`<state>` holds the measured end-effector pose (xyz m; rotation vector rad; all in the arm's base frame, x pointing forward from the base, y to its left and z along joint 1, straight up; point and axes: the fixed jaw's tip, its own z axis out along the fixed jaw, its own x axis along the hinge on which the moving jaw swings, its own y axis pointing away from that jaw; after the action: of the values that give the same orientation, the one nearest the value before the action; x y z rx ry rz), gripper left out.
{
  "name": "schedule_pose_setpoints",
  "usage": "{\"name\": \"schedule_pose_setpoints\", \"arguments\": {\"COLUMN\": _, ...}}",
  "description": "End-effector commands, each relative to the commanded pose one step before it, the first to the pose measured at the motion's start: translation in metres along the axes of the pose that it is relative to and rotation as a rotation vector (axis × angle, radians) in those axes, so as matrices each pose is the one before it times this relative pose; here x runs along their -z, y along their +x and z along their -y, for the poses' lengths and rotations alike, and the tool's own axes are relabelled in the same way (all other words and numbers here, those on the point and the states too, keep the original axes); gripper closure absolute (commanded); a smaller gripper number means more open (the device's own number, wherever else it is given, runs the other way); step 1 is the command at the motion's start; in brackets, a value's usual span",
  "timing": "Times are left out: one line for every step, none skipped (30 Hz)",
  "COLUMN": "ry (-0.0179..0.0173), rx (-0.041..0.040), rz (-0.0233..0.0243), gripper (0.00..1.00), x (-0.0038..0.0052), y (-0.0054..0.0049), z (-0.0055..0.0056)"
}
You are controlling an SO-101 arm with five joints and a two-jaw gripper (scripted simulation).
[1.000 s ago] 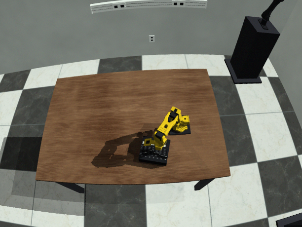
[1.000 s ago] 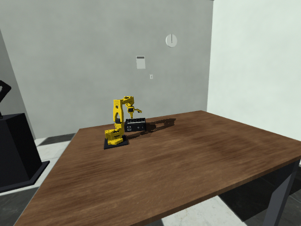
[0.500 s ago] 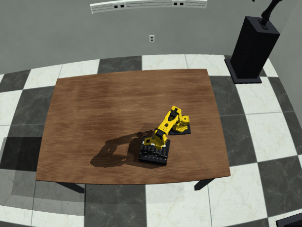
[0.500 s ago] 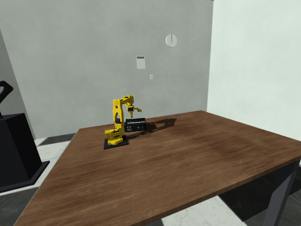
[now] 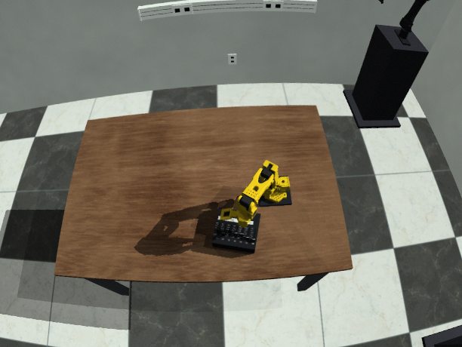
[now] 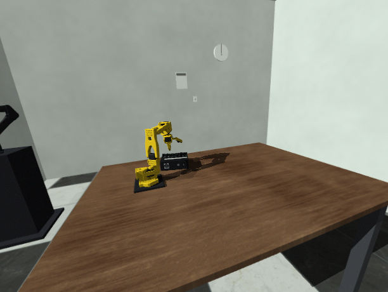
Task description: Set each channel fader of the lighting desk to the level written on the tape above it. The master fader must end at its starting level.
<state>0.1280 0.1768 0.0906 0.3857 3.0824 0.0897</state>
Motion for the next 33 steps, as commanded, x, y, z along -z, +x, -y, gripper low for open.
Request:
{"name": "schedule_pose_setpoints", "arguments": {"ry": -0.01229, "rx": -0.00341, "rz": 0.00489, "gripper": 1.0, "x": 0.004564, "y": -0.00187, "z": 0.00085}}
{"name": "schedule_pose_setpoints", "arguments": {"ry": 0.0, "rx": 0.0, "rz": 0.0, "gripper": 1.0, "x": 0.000001, "y": 0.0, "z": 0.0}}
{"name": "schedule_pose_setpoints", "arguments": {"ry": -0.00001, "rx": 0.0, "rz": 0.0, "gripper": 1.0, "x": 0.000014, "y": 0.00001, "z": 0.00003}}
{"name": "schedule_pose_setpoints", "arguments": {"ry": -0.00001, "rx": 0.0, "rz": 0.0, "gripper": 1.0, "x": 0.000033, "y": 0.00003, "z": 0.00007}}
{"name": "schedule_pose_setpoints", "arguments": {"ry": -0.00003, "rx": 0.0, "rz": 0.00001, "gripper": 1.0, "x": 0.000063, "y": 0.00006, "z": 0.00013}}
{"name": "schedule_pose_setpoints", "arguments": {"ry": -0.00004, "rx": 0.00001, "rz": 0.00001, "gripper": 1.0, "x": 0.000097, "y": 0.00009, "z": 0.0002}}
{"name": "schedule_pose_setpoints", "arguments": {"ry": -0.00007, "rx": 0.00001, "rz": 0.00002, "gripper": 1.0, "x": 0.000139, "y": 0.00013, "z": 0.00028}}
{"name": "schedule_pose_setpoints", "arguments": {"ry": -0.00008, "rx": 0.00001, "rz": 0.00003, "gripper": 1.0, "x": 0.000181, "y": 0.00017, "z": 0.00038}}
{"name": "schedule_pose_setpoints", "arguments": {"ry": -0.00011, "rx": 0.00001, "rz": 0.00004, "gripper": 1.0, "x": 0.000227, "y": 0.00022, "z": 0.00048}}
{"name": "schedule_pose_setpoints", "arguments": {"ry": -0.00012, "rx": 0.00002, "rz": 0.00004, "gripper": 1.0, "x": 0.000272, "y": 0.00027, "z": 0.00058}}
{"name": "schedule_pose_setpoints", "arguments": {"ry": -0.00016, "rx": 0.00002, "rz": 0.00006, "gripper": 1.0, "x": 0.000317, "y": 0.00031, "z": 0.00069}}
{"name": "schedule_pose_setpoints", "arguments": {"ry": -0.00017, "rx": 0.00002, "rz": 0.00006, "gripper": 1.0, "x": 0.000358, "y": 0.00036, "z": 0.0008}}
{"name": "schedule_pose_setpoints", "arguments": {"ry": -0.0002, "rx": 0.00003, "rz": 0.00007, "gripper": 1.0, "x": 0.000397, "y": 0.00041, "z": 0.00091}}
{"name": "schedule_pose_setpoints", "arguments": {"ry": -0.00022, "rx": 0.00003, "rz": 0.00008, "gripper": 1.0, "x": 0.000429, "y": 0.00046, "z": 0.00101}}
{"name": "schedule_pose_setpoints", "arguments": {"ry": -0.00025, "rx": 0.00003, "rz": 0.00009, "gripper": 1.0, "x": 0.000458, "y": 0.00051, "z": 0.00111}}
{"name": "schedule_pose_setpoints", "arguments": {"ry": -0.00026, "rx": 0.00004, "rz": 0.00009, "gripper": 1.0, "x": 0.000478, "y": 0.00055, "z": 0.00121}}
{"name": "schedule_pose_setpoints", "arguments": {"ry": 0.0, "rx": 0.0, "rz": 0.0, "gripper": 1.0, "x": 0.0, "y": 0.0, "z": 0.0}}
{"name": "schedule_pose_setpoints", "arguments": {"ry": 0.0, "rx": 0.0, "rz": 0.0, "gripper": 1.0, "x": 0.0, "y": 0.0, "z": 0.0}}
{"name": "schedule_pose_setpoints", "arguments": {"ry": -0.00029, "rx": 0.00004, "rz": 0.0001, "gripper": 1.0, "x": 0.000494, "y": 0.00059, "z": 0.0013}}
{"name": "schedule_pose_setpoints", "arguments": {"ry": -0.00029, "rx": 0.00004, "rz": 0.0001, "gripper": 1.0, "x": 0.0005, "y": 0.00062, "z": 0.00138}}
{"name": "schedule_pose_setpoints", "arguments": {"ry": -0.00032, "rx": 0.00004, "rz": 0.00011, "gripper": 1.0, "x": 0.000502, "y": 0.00066, "z": 0.00145}}
{"name": "schedule_pose_setpoints", "arguments": {"ry": -0.00032, "rx": 0.00004, "rz": 0.00011, "gripper": 1.0, "x": 0.000495, "y": 0.00068, "z": 0.00151}}
{"name": "schedule_pose_setpoints", "arguments": {"ry": -0.00034, "rx": 0.00004, "rz": 0.00012, "gripper": 1.0, "x": 0.000484, "y": 0.0007, "z": 0.00156}}
{"name": "schedule_pose_setpoints", "arguments": {"ry": -0.00033, "rx": 0.00005, "rz": 0.00012, "gripper": 1.0, "x": 0.000464, "y": 0.00072, "z": 0.0016}}
{"name": "schedule_pose_setpoints", "arguments": {"ry": -0.00035, "rx": 0.00005, "rz": 0.00012, "gripper": 1.0, "x": 0.000442, "y": 0.00073, "z": 0.00163}}
{"name": "schedule_pose_setpoints", "arguments": {"ry": -0.00034, "rx": 0.00005, "rz": 0.00012, "gripper": 1.0, "x": 0.000414, "y": 0.00073, "z": 0.00164}}
{"name": "schedule_pose_setpoints", "arguments": {"ry": -0.00035, "rx": 0.00005, "rz": 0.00012, "gripper": 1.0, "x": 0.000384, "y": 0.00073, "z": 0.00164}}
{"name": "schedule_pose_setpoints", "arguments": {"ry": -0.00033, "rx": 0.00005, "rz": 0.00012, "gripper": 1.0, "x": 0.00035, "y": 0.00073, "z": 0.00162}}
{"name": "schedule_pose_setpoints", "arguments": {"ry": -0.00034, "rx": 0.00004, "rz": 0.00012, "gripper": 1.0, "x": 0.000316, "y": 0.00071, "z": 0.00159}}
{"name": "schedule_pose_setpoints", "arguments": {"ry": -0.00032, "rx": 0.00004, "rz": 0.00011, "gripper": 1.0, "x": 0.00028, "y": 0.00069, "z": 0.00155}}
{"name": "schedule_pose_setpoints", "arguments": {"ry": -0.00032, "rx": 0.00004, "rz": 0.00011, "gripper": 1.0, "x": 0.000246, "y": 0.00067, "z": 0.0015}}
{"name": "schedule_pose_setpoints", "arguments": {"ry": -0.00029, "rx": 0.00004, "rz": 0.0001, "gripper": 1.0, "x": 0.000211, "y": 0.00064, "z": 0.00144}}
{"name": "schedule_pose_setpoints", "arguments": {"ry": -0.00029, "rx": 0.00004, "rz": 0.0001, "gripper": 1.0, "x": 0.00018, "y": 0.0006, "z": 0.00136}}
